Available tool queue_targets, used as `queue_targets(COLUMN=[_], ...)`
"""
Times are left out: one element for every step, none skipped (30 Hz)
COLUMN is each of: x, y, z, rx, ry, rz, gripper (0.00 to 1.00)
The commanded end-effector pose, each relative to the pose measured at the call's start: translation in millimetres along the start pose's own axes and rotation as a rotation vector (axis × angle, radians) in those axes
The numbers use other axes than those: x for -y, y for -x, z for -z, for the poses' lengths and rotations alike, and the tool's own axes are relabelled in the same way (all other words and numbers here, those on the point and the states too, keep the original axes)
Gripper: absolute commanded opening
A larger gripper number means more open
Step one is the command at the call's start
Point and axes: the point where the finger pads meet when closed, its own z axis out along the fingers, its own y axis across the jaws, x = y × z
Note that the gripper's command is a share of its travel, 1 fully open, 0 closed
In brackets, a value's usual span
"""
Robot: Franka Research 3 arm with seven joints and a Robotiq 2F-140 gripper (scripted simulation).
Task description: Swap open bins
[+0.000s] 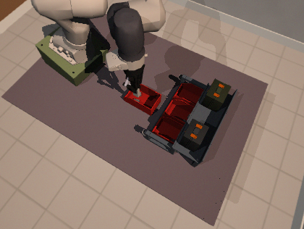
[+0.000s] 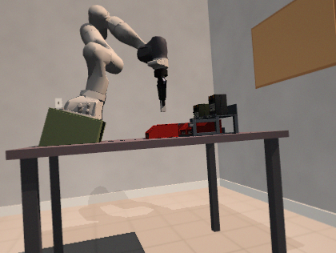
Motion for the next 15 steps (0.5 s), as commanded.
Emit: queue_targets(x=[0,0,0,0,0,0,0,0,0,0,0,-1,-1,-3,-5], y=[0,0,0,0,0,0,0,0,0,0,1,3,6,11,17], z=[0.8,0.8,0.8,0.8,0.8,0.8,0.8,0.8,0.8,0.8,1.0,1.5,2.2,3.3,4.6], rx=[-0.001,-0.001,-0.001,-0.001,-0.001,-0.001,-0.001,-0.001,-0.001,0.000,0.000,0.000,0.002,0.004,0.006], ry=[0.001,0.001,0.001,0.001,0.001,0.001,0.001,0.001,0.001,0.001,0.000,-0.003,-0.007,-0.013,-0.020], rz=[-0.006,-0.006,-0.006,-0.006,-0.006,-0.006,-0.006,-0.006,-0.006,-0.007,-0.013,-0.029,-0.057,-0.099,-0.156], gripper=[0.00,0.00,0.00,0.00,0.00,0.00,0.00,0.00,0.00,0.00,0.00,0.00,0.00,0.00,0.00])
